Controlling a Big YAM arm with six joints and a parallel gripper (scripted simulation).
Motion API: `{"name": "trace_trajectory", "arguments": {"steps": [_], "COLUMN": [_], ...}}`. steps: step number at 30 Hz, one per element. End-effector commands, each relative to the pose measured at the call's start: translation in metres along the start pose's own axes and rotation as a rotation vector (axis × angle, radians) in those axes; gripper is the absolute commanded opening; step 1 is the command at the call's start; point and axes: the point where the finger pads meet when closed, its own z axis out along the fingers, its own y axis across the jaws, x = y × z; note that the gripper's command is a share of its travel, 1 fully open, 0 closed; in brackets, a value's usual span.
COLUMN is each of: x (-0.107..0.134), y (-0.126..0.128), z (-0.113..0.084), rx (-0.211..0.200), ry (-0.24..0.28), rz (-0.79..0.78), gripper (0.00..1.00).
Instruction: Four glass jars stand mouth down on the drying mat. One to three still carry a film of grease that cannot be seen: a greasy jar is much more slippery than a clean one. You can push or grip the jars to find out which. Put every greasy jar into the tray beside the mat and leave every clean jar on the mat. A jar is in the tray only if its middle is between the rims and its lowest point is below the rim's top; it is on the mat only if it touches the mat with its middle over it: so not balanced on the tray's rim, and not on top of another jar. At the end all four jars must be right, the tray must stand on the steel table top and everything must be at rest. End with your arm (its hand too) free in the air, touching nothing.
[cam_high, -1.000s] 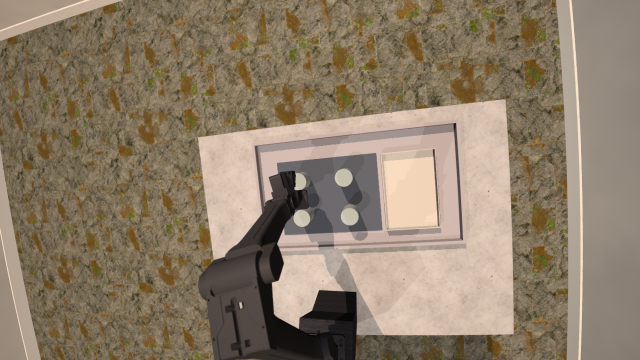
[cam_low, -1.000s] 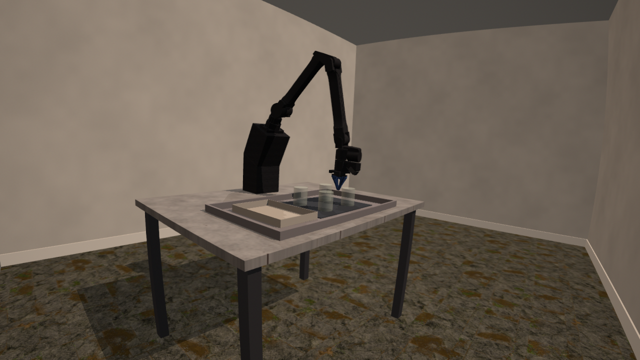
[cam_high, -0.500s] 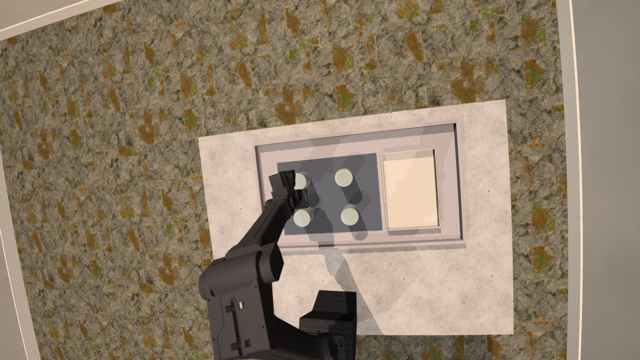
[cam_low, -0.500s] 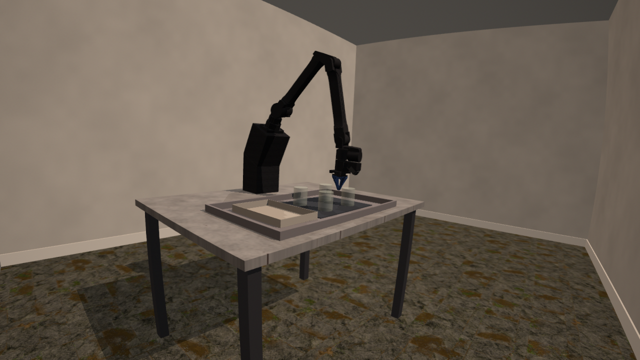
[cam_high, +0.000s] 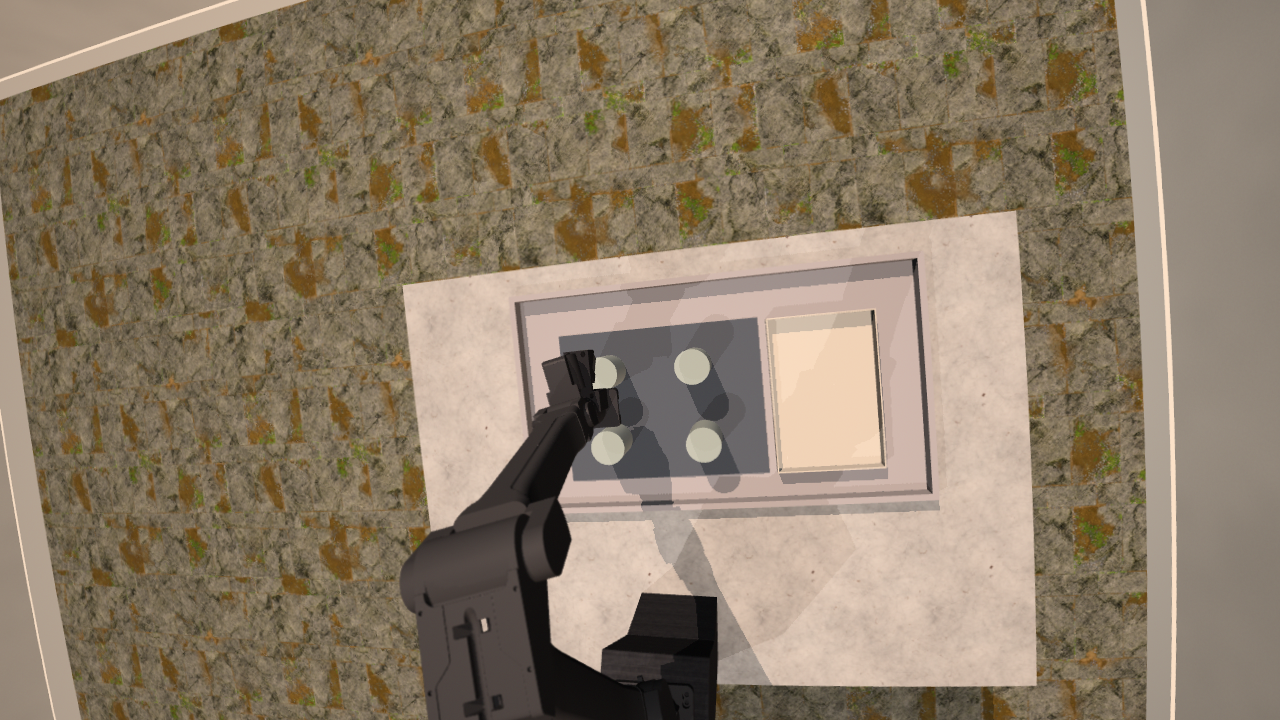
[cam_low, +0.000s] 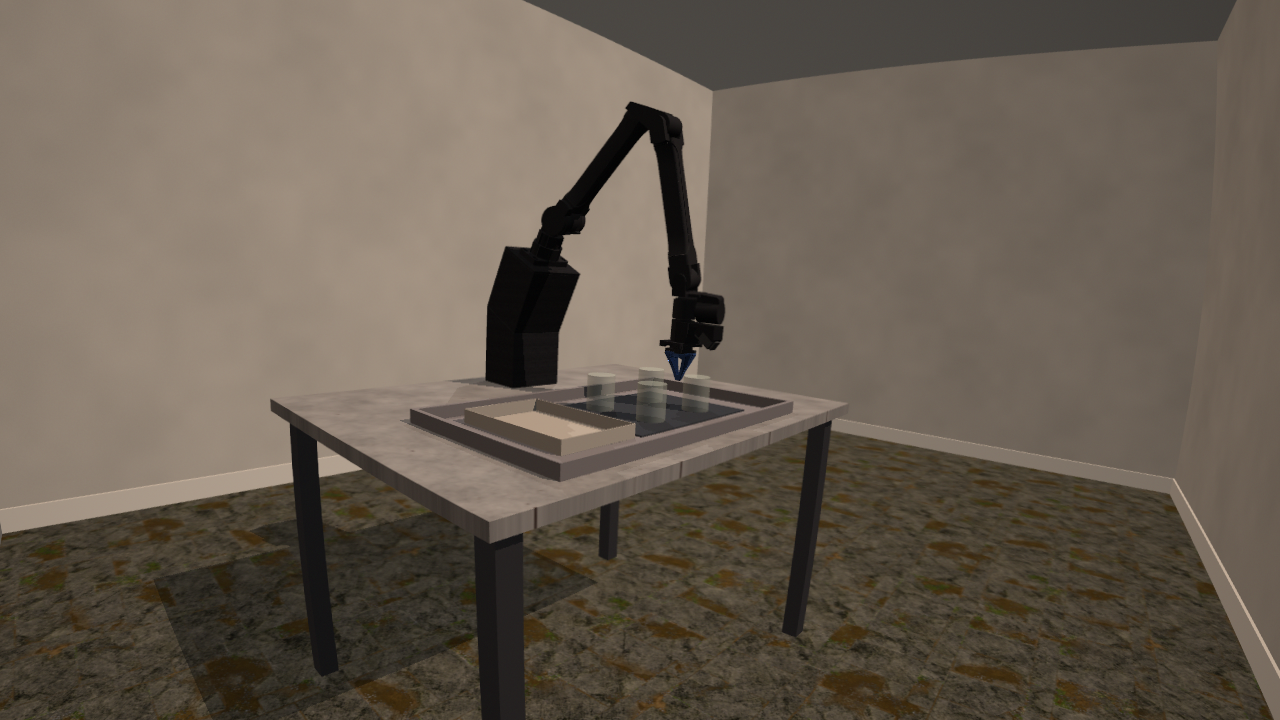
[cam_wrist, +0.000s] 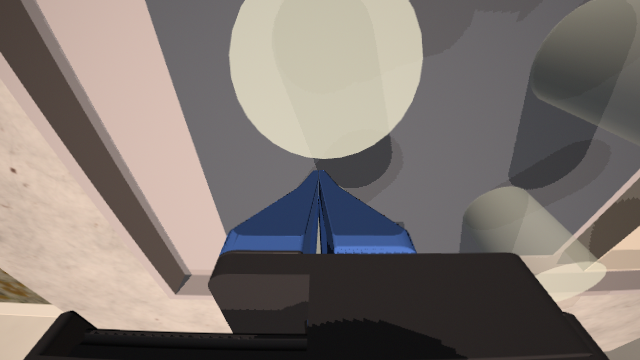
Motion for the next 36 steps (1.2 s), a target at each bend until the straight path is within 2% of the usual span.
{"name": "trace_trajectory", "arguments": {"steps": [1, 36], "x": [-0.0161, -0.0201], "y": [-0.0017, -0.0017], "z": [-0.0069, -0.007], "rx": [-0.005, -0.005], "ry": [-0.029, -0.029], "rz": [0.008, 0.008], "gripper": [0.0, 0.0]}}
